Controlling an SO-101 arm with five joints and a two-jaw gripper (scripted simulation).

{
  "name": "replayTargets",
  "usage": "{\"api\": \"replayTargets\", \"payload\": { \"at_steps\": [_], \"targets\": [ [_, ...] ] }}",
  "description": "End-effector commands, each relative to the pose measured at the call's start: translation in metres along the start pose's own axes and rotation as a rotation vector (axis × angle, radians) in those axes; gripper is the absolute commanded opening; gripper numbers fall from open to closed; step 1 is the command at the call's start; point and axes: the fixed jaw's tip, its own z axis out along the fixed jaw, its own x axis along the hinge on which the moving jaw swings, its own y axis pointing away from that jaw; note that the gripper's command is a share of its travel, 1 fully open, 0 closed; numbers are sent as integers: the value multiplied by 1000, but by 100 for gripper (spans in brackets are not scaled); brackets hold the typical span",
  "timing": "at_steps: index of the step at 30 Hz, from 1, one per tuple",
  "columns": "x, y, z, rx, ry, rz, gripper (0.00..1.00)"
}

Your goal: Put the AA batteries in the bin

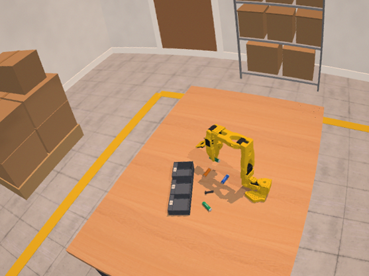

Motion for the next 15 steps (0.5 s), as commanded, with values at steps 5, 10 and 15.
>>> {"api": "replayTargets", "payload": {
  "at_steps": [5, 10, 15],
  "targets": [
    [-14, 8, -11, 2, -58, -22, 0],
    [-22, 15, -15, 0, -74, -40, 0],
    [-29, 22, -19, -3, -90, -59, 0]
  ]
}}
